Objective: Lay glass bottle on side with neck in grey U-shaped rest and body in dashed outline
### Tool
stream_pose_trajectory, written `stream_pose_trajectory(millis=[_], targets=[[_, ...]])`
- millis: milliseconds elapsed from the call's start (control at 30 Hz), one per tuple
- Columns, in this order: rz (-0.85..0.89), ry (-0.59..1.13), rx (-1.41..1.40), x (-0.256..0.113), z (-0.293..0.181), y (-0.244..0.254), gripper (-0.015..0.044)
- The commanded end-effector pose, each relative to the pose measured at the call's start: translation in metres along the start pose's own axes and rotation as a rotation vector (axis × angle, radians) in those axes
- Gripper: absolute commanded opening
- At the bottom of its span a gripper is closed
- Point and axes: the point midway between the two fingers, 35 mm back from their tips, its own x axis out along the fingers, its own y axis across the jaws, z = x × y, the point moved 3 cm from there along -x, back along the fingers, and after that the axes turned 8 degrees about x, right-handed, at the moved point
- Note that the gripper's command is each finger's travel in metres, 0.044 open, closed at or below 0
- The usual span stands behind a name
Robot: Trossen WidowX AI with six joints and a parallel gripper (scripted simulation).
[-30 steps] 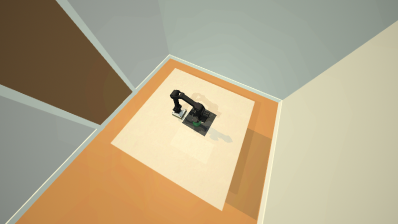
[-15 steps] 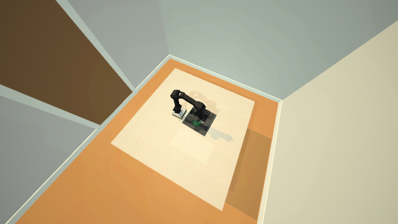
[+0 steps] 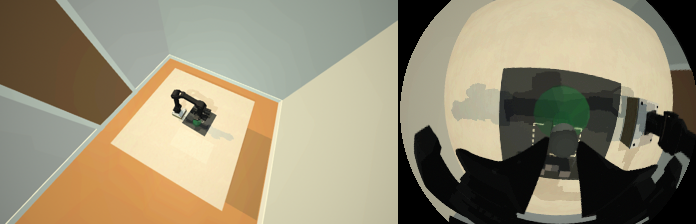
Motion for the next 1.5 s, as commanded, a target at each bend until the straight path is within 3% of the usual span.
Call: stream_pose_trajectory(millis=[0, 1467], targets=[[-0.001, 0.010, -0.002, -0.003, -0.009, -0.001, 0.0116], [0.008, -0.090, 0.020, -0.005, -0.038, -0.006, 0.0116]])
